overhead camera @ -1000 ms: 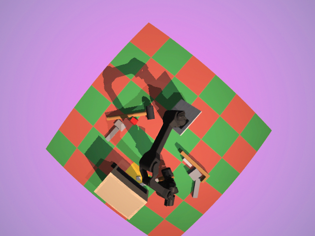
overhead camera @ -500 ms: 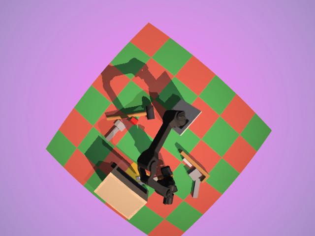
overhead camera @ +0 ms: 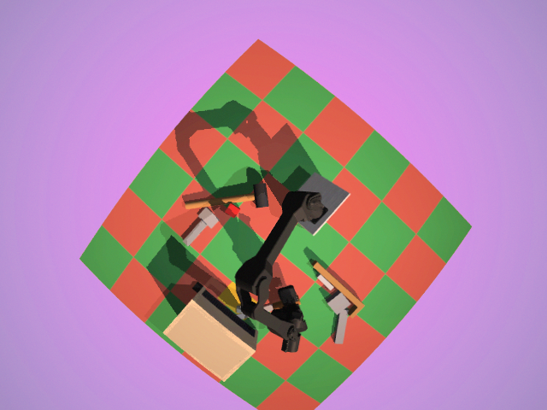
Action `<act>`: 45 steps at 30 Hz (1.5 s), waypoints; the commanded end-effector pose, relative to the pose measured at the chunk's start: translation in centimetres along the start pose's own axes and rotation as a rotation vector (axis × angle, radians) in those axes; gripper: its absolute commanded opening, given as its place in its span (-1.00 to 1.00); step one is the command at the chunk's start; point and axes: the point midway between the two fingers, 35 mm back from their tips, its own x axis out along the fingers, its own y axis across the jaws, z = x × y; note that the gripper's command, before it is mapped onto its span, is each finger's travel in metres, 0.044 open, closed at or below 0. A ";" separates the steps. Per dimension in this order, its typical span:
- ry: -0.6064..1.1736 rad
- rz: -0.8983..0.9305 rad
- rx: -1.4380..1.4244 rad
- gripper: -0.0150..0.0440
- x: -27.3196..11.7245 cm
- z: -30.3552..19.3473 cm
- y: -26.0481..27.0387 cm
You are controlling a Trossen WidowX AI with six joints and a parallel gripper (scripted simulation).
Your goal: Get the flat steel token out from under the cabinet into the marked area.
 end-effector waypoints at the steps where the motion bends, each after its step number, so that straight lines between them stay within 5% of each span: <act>1: -0.011 -0.013 -0.008 -0.49 0.1 0.0 -0.8; 45: -0.008 -0.011 -0.009 -0.49 0.1 -4.6 -1.4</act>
